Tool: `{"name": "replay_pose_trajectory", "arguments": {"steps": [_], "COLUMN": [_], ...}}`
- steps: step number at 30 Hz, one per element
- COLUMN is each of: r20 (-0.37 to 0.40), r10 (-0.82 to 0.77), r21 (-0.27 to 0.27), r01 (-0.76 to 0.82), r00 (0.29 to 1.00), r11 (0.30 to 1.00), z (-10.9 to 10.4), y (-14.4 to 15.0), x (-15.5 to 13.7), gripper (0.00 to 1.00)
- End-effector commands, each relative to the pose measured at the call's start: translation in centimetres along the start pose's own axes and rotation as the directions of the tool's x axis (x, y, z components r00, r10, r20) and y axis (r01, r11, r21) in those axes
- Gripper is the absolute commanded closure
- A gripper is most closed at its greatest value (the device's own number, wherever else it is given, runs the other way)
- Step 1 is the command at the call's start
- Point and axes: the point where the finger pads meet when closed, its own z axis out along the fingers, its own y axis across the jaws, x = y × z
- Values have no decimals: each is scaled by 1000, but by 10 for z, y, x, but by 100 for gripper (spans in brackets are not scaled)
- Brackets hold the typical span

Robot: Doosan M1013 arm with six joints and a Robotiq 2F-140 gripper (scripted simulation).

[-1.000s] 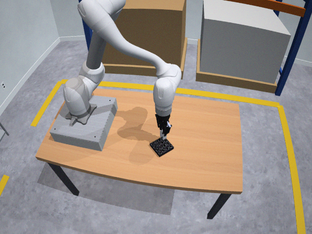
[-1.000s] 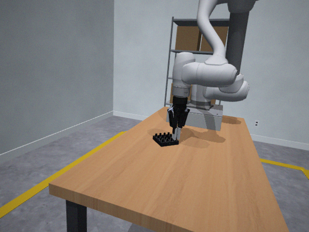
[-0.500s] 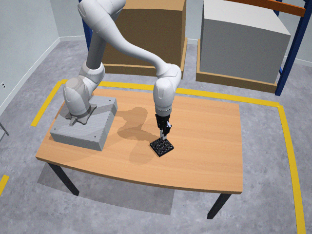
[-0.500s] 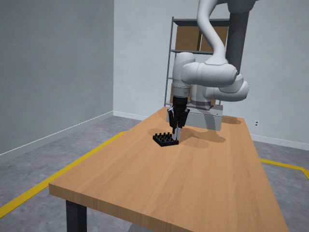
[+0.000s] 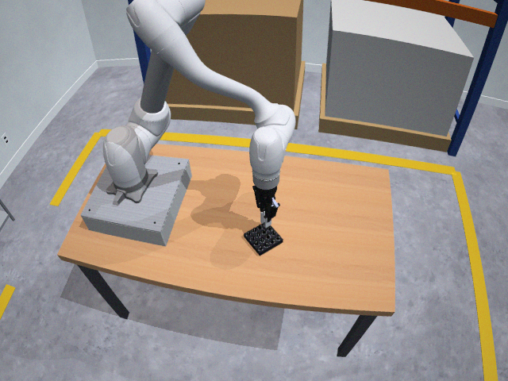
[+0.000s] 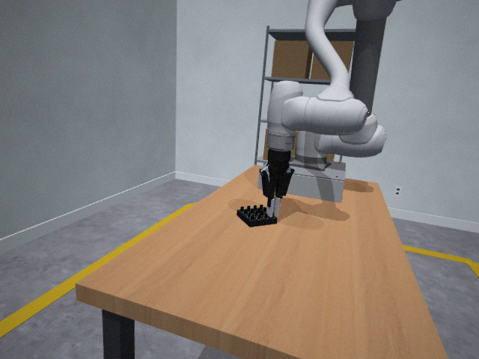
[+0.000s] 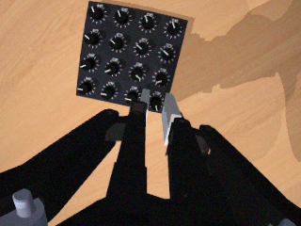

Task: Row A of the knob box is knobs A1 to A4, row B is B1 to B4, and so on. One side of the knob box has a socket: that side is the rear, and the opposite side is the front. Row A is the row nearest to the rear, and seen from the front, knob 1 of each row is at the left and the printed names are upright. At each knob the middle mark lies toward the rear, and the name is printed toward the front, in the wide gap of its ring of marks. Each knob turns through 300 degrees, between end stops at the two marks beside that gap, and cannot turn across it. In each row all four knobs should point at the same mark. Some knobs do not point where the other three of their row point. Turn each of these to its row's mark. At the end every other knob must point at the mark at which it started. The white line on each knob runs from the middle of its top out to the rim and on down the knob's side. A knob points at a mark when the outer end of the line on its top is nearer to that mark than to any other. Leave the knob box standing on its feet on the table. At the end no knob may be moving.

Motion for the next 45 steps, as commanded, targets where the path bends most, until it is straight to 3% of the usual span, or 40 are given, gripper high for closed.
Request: {"name": "replay_pose_trajectory", "arguments": {"steps": [1, 7, 8, 45], "r20": [0, 0, 0, 0], "r10": [0, 0, 0, 3], "r21": [0, 0, 0, 0], "r01": [0, 0, 0, -3], "r00": [1000, 1000, 1000, 1000], "r11": [1000, 1000, 1000, 1000], "z": [0, 0, 0, 0], "y": [0, 0, 0, 0], "x": [0, 0, 0, 0], "gripper": [88, 88, 95, 95]}}
